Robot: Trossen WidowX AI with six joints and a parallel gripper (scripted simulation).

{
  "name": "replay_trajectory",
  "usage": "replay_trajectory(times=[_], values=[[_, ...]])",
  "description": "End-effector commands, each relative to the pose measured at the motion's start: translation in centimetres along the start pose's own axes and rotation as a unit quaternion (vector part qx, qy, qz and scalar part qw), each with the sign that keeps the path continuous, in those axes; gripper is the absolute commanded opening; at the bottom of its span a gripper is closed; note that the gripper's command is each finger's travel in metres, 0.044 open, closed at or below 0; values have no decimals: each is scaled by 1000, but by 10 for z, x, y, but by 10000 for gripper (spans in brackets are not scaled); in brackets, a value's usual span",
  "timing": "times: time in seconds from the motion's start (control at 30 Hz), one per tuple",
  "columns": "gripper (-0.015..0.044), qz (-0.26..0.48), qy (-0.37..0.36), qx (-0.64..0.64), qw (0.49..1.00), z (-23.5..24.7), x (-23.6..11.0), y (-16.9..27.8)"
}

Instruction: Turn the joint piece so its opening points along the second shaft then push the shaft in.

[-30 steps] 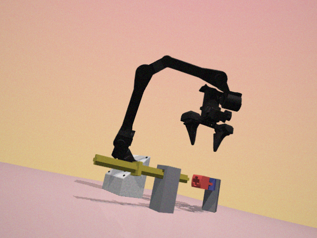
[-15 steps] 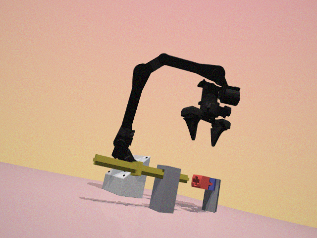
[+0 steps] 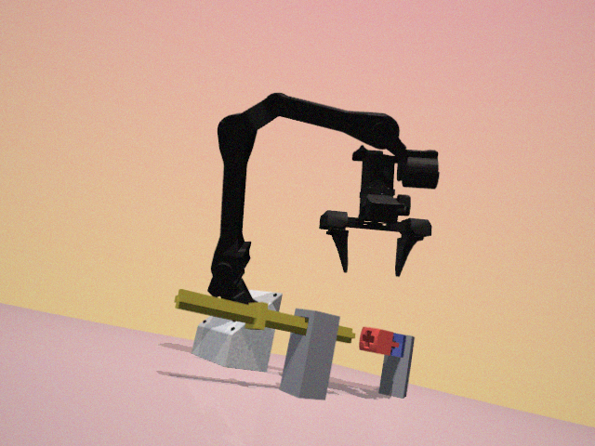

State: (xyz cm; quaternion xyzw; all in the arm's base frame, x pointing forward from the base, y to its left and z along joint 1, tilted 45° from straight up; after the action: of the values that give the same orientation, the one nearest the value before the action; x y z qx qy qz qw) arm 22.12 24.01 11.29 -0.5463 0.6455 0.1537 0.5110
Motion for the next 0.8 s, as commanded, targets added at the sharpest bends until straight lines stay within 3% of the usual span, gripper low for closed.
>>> replay_trajectory(times=[0.0,0.37,0.77], values=[[440,17,-12,55,998,-8,4,-6],[440,66,-48,228,970,-33,14,-26],[440,120,-78,407,902,-61,27,-42]])
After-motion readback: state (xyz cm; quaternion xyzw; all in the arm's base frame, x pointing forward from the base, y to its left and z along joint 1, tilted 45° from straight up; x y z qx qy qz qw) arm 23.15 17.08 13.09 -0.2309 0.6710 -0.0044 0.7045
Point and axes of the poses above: the point midway between the two fingers, 35 mm back from their tips, its own x axis out along the fingers, its own z axis across the jaws, y = z × x, the point moved 7 cm from there along -x, back along the fingers, and after that the axes turned 7 degrees about x, right-handed, at the moved point
